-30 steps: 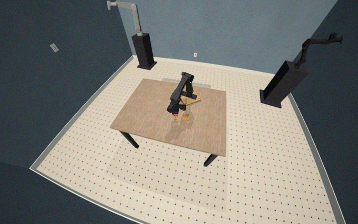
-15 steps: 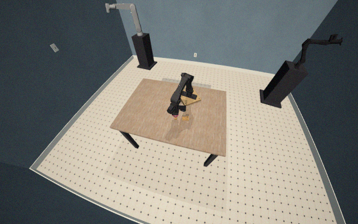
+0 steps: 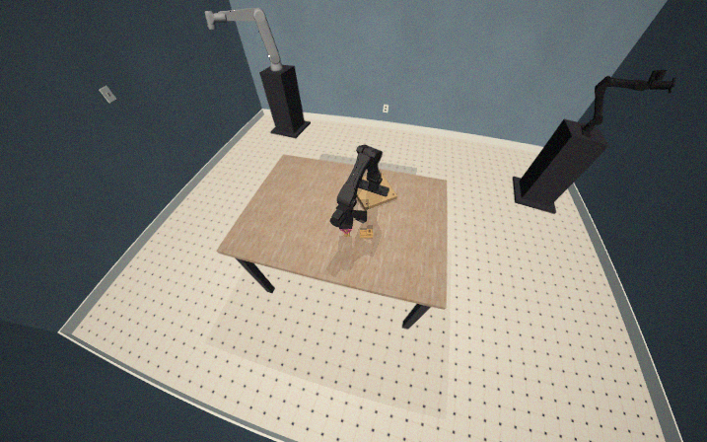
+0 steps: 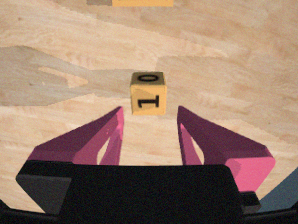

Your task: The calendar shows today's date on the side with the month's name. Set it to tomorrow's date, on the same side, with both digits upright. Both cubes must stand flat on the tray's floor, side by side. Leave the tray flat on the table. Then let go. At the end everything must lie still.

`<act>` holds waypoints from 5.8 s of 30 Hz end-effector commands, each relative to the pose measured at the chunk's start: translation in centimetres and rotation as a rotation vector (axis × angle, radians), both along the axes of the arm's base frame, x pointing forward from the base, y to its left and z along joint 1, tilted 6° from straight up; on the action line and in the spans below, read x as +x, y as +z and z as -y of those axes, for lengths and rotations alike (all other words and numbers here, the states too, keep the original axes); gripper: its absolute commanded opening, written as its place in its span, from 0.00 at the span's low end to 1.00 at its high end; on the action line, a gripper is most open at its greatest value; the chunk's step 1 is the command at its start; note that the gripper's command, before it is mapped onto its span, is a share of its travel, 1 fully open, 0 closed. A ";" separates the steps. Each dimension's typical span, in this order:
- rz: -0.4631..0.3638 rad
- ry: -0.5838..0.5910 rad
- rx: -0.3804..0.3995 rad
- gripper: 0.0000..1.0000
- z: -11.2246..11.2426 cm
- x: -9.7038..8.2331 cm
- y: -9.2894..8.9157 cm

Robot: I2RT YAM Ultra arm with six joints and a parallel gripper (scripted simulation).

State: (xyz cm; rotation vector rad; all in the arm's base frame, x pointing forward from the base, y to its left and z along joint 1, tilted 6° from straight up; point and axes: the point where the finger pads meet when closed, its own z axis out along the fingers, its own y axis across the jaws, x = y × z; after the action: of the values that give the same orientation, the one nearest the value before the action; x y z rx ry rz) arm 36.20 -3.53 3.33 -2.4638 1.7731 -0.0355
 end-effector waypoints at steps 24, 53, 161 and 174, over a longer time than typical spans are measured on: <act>-0.022 0.005 0.007 0.45 -0.5 -0.4 -0.9; -0.023 0.006 0.007 0.45 -0.5 -0.5 -1.0; -0.007 0.003 0.005 0.45 -0.7 0.1 -3.2; -0.007 0.003 0.005 0.26 -0.7 0.1 -3.2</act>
State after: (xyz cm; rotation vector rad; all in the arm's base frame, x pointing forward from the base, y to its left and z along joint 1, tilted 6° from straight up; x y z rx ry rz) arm 36.24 -3.17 -0.08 -2.4661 1.7759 -0.0252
